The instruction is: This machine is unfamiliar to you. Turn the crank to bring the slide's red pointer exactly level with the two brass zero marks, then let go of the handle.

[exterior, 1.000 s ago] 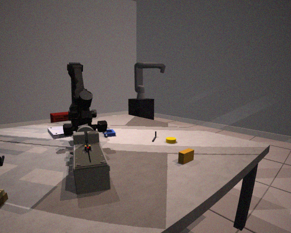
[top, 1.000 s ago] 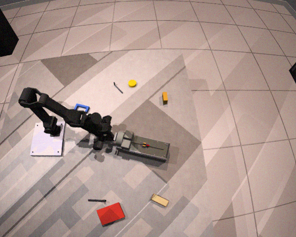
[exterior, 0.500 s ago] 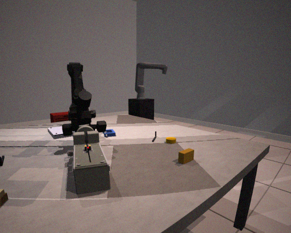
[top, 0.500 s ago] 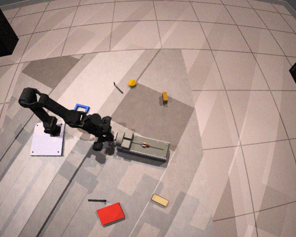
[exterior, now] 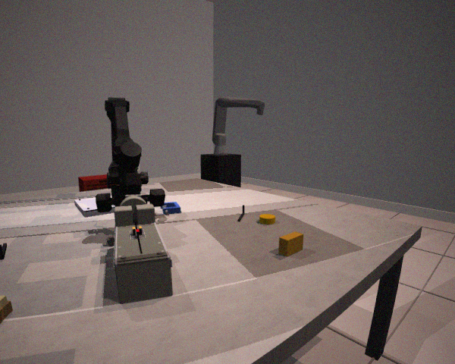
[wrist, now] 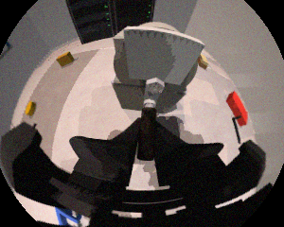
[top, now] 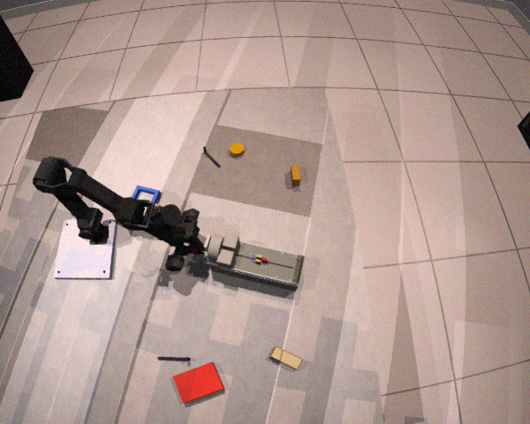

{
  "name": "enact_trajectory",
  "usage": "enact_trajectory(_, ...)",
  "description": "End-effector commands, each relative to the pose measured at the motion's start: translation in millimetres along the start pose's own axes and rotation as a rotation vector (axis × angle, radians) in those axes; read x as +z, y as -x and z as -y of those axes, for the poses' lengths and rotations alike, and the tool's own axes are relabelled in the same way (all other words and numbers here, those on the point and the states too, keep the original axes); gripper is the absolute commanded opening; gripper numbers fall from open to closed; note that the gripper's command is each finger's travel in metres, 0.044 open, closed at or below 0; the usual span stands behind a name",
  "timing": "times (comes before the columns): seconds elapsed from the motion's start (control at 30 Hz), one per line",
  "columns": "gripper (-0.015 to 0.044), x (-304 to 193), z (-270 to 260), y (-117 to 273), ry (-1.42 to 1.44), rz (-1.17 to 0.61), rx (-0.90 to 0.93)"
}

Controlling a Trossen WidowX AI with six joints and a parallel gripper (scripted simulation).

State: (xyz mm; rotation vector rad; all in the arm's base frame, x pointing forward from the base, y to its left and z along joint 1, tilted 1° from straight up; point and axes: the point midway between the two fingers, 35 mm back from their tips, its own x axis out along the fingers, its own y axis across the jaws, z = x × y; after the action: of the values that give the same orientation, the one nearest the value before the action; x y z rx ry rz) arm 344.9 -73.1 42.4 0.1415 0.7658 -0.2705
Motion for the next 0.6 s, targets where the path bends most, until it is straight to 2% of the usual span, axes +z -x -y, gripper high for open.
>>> enact_trajectory(0.0, 0.0000, 0.2, 9.1, 0.5, -0.007, 0.000, -0.027)
enact_trajectory(0.57, 0.0000, 1.6, 13.8, 2.3, -0.007, 0.000, -0.027)
